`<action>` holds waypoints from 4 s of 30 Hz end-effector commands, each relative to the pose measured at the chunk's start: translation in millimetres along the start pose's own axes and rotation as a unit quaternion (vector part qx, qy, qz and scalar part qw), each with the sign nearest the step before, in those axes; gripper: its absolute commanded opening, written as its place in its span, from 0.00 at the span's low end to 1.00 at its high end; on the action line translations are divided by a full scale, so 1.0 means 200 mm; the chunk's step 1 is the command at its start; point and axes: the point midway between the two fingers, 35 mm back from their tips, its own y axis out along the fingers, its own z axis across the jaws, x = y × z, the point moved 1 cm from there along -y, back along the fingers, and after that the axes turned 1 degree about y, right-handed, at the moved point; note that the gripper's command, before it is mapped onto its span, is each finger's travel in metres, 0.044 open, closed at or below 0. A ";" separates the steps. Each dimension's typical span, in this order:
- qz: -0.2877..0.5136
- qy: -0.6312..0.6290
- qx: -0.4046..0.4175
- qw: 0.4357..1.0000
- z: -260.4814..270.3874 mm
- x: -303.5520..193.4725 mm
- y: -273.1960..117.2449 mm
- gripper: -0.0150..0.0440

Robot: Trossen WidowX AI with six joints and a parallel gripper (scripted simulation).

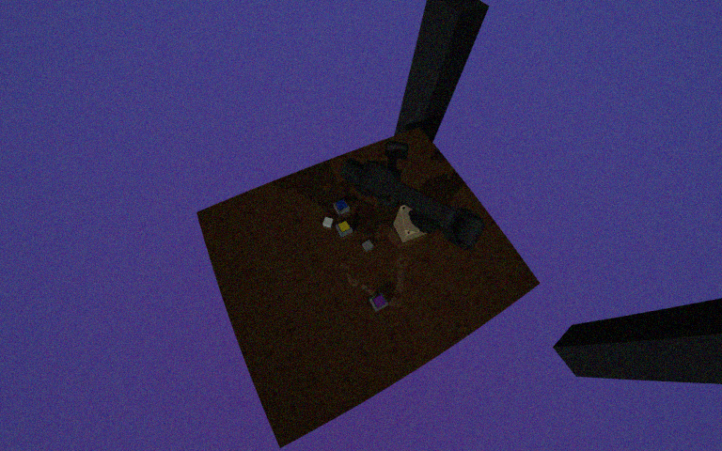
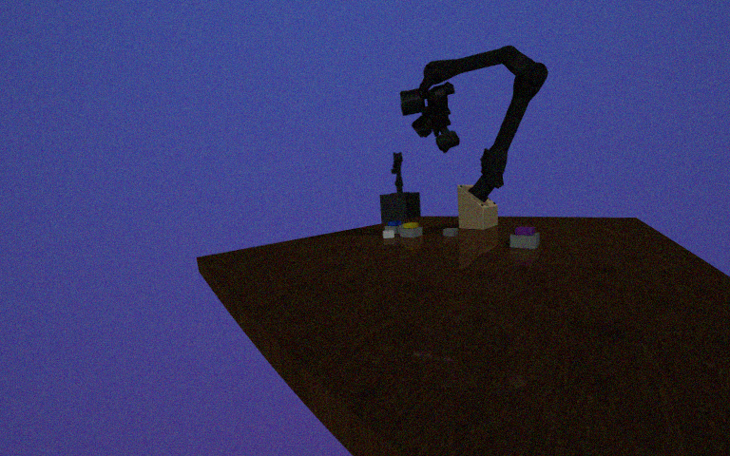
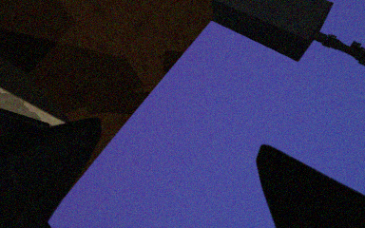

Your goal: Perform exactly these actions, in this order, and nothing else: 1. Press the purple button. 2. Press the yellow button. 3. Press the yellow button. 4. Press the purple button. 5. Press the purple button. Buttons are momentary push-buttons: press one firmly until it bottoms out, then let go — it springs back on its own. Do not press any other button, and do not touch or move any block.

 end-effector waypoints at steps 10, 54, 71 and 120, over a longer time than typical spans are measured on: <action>-0.222 -0.073 0.148 0.961 0.67 0.14 -0.43 0.93; -0.306 -0.342 0.385 0.801 1.80 -0.36 -0.69 0.29; -0.306 -0.342 0.385 0.801 1.90 -0.33 -0.63 0.29; -0.306 -0.341 0.383 0.802 1.59 -0.42 -0.82 0.29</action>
